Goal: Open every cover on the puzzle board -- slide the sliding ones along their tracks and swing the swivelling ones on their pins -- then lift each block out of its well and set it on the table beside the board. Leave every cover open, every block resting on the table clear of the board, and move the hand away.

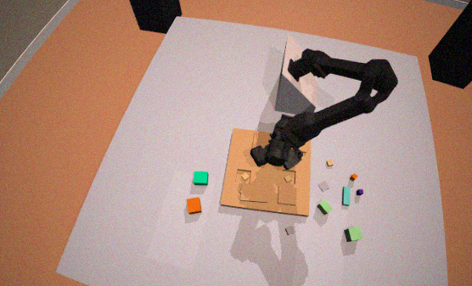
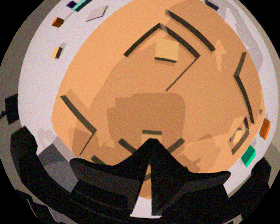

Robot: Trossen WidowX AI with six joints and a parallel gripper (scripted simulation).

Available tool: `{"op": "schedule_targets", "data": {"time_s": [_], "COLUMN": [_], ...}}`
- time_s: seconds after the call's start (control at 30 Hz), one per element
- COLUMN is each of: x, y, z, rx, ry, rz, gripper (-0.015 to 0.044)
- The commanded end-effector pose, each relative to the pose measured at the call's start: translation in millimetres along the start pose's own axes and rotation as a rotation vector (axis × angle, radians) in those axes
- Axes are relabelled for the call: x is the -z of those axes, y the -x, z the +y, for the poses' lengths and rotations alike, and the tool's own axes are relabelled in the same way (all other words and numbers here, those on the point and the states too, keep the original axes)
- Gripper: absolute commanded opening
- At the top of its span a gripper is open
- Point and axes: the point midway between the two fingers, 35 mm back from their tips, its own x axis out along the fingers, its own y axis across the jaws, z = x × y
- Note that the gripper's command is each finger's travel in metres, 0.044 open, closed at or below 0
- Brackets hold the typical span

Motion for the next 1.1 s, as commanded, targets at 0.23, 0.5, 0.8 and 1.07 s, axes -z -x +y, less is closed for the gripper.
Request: {"op": "schedule_targets", "data": {"time_s": [0.23,0.5,0.8,1.07], "x": [-1.5,0.0,1.0,1.3], "y": [-1.5,1.2,11.7,13.6], "z": [0.0,0.0,1.1,1.4], "rx": [-0.001,0.0,0.0,0.0], "ry": [0.005,0.001,0.005,0.005], "rz": [0.0,0.0,0.0,0.0], "gripper": [0.0,0.0,0.0,0.0]}}
